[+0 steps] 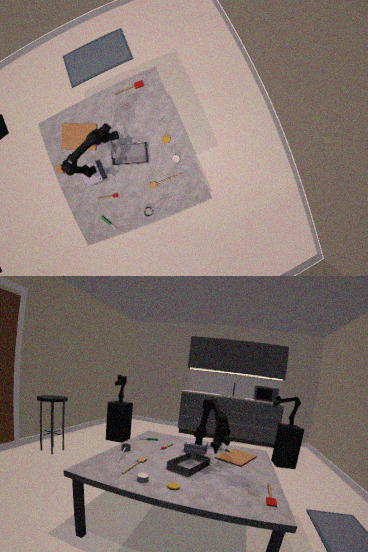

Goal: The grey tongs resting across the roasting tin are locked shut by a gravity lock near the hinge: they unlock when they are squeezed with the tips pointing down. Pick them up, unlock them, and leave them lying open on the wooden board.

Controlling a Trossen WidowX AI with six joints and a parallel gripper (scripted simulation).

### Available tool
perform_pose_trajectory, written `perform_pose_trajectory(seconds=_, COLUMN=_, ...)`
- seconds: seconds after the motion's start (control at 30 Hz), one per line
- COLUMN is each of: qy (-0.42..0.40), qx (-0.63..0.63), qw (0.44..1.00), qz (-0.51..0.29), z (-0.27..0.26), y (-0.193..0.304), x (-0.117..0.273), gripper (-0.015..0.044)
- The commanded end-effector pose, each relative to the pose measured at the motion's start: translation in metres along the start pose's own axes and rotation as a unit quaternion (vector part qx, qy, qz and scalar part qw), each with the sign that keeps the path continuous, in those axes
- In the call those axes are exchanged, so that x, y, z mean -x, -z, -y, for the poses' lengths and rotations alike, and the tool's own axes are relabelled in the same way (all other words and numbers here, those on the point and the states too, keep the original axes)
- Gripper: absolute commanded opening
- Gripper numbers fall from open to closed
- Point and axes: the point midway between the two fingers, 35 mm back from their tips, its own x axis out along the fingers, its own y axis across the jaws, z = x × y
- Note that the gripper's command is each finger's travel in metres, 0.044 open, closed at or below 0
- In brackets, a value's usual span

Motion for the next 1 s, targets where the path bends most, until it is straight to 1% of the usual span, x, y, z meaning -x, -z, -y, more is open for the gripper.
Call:
perform_pose_trajectory(seconds=0.0, qy=0.002, qx=0.075, qw=0.997, qz=0.003, z=-0.004, y=-0.009, x=0.003, gripper=-0.015)
perform_pose_trajectory(seconds=0.23, qy=0.003, qx=0.221, qw=0.975, qz=0.003, z=-0.014, y=-0.023, x=0.005, gripper=-0.015)
perform_pose_trajectory(seconds=0.47, qy=0.003, qx=0.362, qw=0.932, qz=0.003, z=-0.025, y=-0.037, x=0.007, gripper=-0.015)
perform_pose_trajectory(seconds=0.7, qy=0.004, qx=0.495, qw=0.869, qz=0.003, z=-0.037, y=-0.05, x=0.008, gripper=-0.015)
perform_pose_trajectory(seconds=0.97, qy=0.004, qx=0.634, qw=0.774, qz=0.003, z=-0.051, y=-0.064, x=0.01, gripper=-0.015)
